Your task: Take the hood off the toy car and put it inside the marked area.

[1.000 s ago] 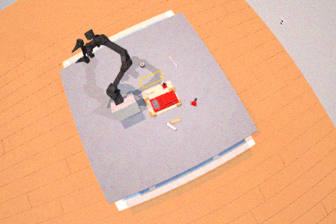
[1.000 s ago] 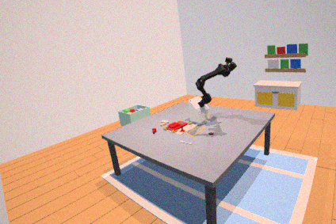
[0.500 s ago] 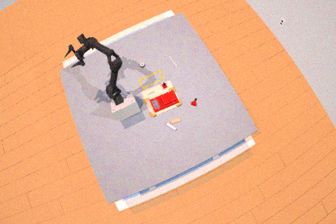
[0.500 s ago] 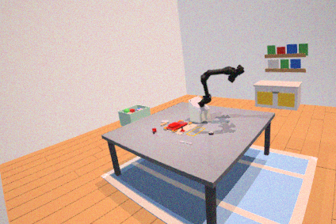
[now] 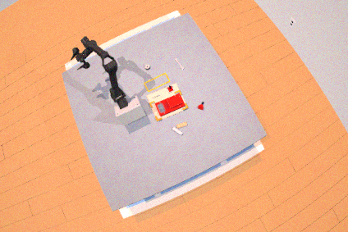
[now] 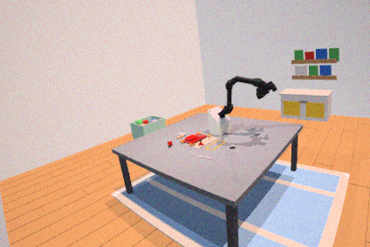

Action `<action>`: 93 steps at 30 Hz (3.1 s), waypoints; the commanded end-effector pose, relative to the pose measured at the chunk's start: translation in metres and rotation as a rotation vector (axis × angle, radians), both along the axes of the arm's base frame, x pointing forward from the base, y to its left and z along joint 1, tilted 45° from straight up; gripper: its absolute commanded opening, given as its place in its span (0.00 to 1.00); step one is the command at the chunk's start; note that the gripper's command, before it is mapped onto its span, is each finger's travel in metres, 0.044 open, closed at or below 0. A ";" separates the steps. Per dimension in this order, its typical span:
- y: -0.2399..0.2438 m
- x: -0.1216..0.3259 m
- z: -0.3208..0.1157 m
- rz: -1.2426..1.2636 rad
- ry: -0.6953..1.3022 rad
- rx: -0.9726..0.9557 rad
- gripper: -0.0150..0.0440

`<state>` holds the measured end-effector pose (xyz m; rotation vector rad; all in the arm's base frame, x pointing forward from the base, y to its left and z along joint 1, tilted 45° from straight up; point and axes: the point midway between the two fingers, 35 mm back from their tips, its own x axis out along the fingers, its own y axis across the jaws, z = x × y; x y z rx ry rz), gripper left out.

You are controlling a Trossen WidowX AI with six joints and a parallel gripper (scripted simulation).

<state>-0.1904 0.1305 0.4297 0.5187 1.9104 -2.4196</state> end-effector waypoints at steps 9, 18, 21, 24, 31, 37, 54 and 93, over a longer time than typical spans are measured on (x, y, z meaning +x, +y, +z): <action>0.098 0.041 -0.042 -0.380 -0.024 -0.306 1.00; 0.154 0.098 -0.077 -0.659 0.012 -0.525 1.00; 0.171 0.122 -0.089 -0.754 0.036 -0.598 1.00; 0.186 0.147 -0.101 -0.848 0.066 -0.672 1.00; 0.208 0.212 -0.132 -1.057 0.151 -0.839 1.00; 0.214 0.271 -0.162 -1.220 0.240 -0.976 1.00; 0.171 0.427 -0.258 -1.607 0.621 -1.372 1.00; -0.137 0.554 -0.479 -1.800 2.194 -2.095 1.00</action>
